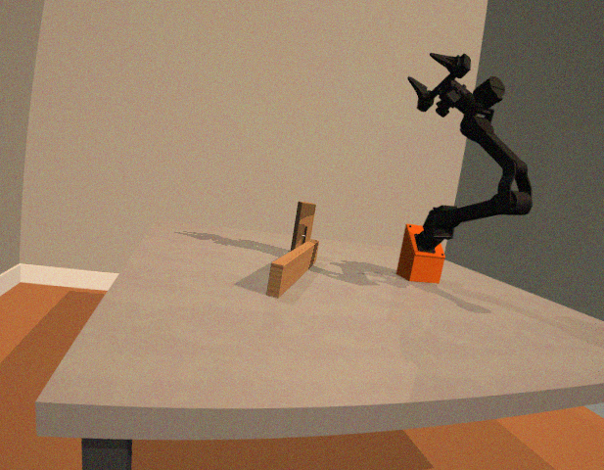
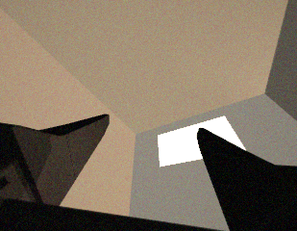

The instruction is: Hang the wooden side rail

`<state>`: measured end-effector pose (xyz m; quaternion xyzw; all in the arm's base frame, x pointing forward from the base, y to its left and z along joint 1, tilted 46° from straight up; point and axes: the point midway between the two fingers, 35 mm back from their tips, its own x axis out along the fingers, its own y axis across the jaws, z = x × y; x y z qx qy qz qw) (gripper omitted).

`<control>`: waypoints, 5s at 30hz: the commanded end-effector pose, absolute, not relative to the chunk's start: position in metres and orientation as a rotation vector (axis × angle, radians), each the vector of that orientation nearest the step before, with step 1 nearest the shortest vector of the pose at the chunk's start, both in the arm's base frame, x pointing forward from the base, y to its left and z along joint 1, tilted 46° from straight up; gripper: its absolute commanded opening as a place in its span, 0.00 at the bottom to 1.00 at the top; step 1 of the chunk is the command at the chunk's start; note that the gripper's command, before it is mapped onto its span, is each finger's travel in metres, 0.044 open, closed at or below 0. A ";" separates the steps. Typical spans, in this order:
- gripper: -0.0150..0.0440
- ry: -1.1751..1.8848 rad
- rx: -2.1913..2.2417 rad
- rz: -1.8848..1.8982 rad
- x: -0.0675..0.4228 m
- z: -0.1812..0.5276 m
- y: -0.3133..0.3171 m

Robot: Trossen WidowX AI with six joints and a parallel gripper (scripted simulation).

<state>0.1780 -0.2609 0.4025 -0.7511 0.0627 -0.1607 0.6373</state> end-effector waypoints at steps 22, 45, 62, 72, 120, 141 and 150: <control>1.00 0.320 -1.711 0.219 0.277 0.159 -0.290; 1.00 0.100 -1.699 1.040 0.282 -0.049 -0.153; 1.00 -0.003 -1.672 1.202 0.266 -0.078 -0.118; 1.00 -0.003 -1.672 1.202 0.266 -0.078 -0.118; 1.00 1.145 -0.126 0.293 0.298 -0.067 -0.089; 1.00 1.066 0.737 -0.579 0.294 -0.058 -0.092; 1.00 0.891 1.050 -0.860 0.293 -0.053 -0.093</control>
